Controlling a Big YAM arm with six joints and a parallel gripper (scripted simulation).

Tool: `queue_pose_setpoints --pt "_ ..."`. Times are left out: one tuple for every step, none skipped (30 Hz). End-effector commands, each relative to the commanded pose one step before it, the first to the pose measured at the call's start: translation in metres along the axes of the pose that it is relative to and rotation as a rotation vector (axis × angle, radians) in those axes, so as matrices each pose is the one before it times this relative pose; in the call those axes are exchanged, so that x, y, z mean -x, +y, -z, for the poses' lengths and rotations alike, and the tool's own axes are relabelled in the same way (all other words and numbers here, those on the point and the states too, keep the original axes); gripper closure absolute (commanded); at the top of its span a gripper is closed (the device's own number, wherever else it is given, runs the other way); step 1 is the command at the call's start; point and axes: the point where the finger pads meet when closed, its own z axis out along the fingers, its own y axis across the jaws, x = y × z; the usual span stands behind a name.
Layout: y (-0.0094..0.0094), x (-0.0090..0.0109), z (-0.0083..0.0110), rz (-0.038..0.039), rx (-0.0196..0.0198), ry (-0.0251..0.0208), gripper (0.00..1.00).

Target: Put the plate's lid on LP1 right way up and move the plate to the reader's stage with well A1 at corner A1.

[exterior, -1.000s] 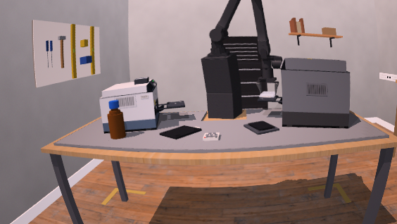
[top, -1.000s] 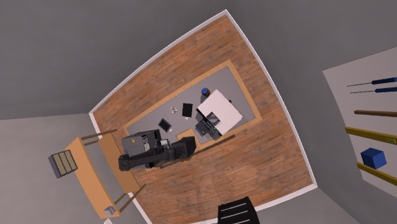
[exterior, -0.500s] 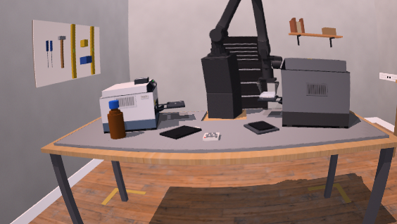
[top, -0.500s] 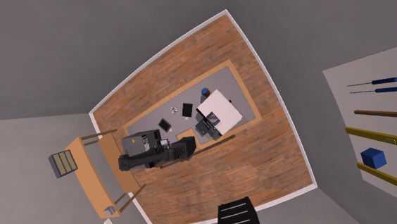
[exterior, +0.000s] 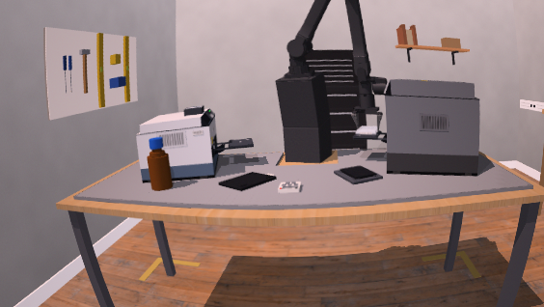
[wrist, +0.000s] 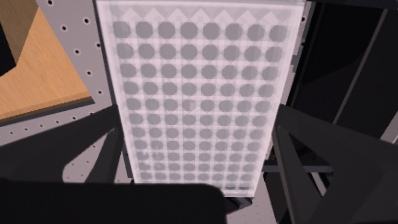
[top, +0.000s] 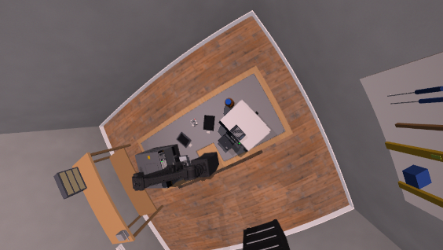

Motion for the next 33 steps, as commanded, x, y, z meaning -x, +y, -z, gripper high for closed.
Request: queue_pose_setpoints --pt "-0.00384 -0.00368 -0.00242 -0.00053 -0.01141 -0.00028 0.14" --pt "0.00028 0.00008 -0.0003 0.00038 0.0007 -0.00012 0.14" --pt "0.00032 0.00004 -0.0004 -0.00003 0.00076 -0.00012 0.14" --pt "0.00051 0.00005 -0.00033 0.0002 0.00098 -0.00015 0.14" --pt "0.00008 0.0 -0.00044 0.00008 0.00034 -0.00007 0.14" --pt "0.00004 0.00005 -0.00037 0.00027 0.00009 -0.00004 0.14" --pt "0.00002 -0.00002 -0.00034 -0.00015 0.0001 -0.00004 0.14" --pt "0.0 0.0 0.0 0.0 0.0 0.0 0.14" --pt "0.0 0.0 0.0 0.0 0.0 0.0 0.14" --pt "-0.0006 -0.00006 0.00011 0.0 -0.00145 0.00014 0.14" --pt "-0.00018 -0.00004 -0.00039 -0.00026 -0.00053 0.00004 0.14" --pt "-0.00025 0.00001 -0.0004 0.00012 -0.00079 0.00006 0.14" --pt "-0.00021 -0.00003 -0.00049 -0.00019 -0.00012 -0.00001 0.14" --pt "-0.00001 0.0 -0.00054 0.00008 0.0003 -0.00007 0.14" --pt "-0.00006 -0.00001 -0.00054 -0.00018 0.0001 -0.00004 0.14" --pt "0.00044 0.0001 -0.00047 0.00039 0.00091 -0.00015 0.14" --pt "0.00042 0.00009 -0.00041 0.00018 0.00082 -0.00014 0.14" --pt "0.00094 0.00013 -0.00032 0.00003 0.0013 -0.0002 0.14" --pt "0.00042 0.00006 -0.00024 0.00035 0.00069 -0.00012 0.14" --pt "0.00045 0.00009 -0.00032 0.0002 0.00094 -0.00015 0.14" --pt "0.00025 0.0 -0.00033 0.00011 0.00042 -0.00008 0.14" --pt "0.0002 -0.00001 -0.00036 0.00006 0.00019 -0.00006 0.14" --pt "0.00046 0.00012 -0.00056 0.00043 0.0009 -0.00015 0.14" --pt "0.00024 0.0001 -0.00057 0.00081 0.00066 -0.00012 0.14" --pt "0.0 0.0 0.0 0.0 0.0 0.0 0.14" --pt "0.0 0.0 0.0 0.0 0.0 0.0 0.14" --pt "0.00007 0.00005 -0.00053 0.00071 0.00003 0.00019 0.14" --pt "0.00002 0.00002 -0.00008 0.00049 -0.00014 0.00002 0.14" --pt "0.00024 0.00006 -0.00013 0.00064 0.00065 -0.00008 0.14" --pt "-0.00039 0.00004 -0.00056 0.00153 0.00059 -0.00007 0.14" --pt "0.00013 0.00004 -0.00013 0.00059 0.00041 -0.00005 0.14" --pt "0.00006 0.00003 -0.00008 0.00056 0.00022 -0.00003 0.14" --pt "0.00013 0.00004 -0.00013 0.00059 0.00041 -0.00005 0.14"
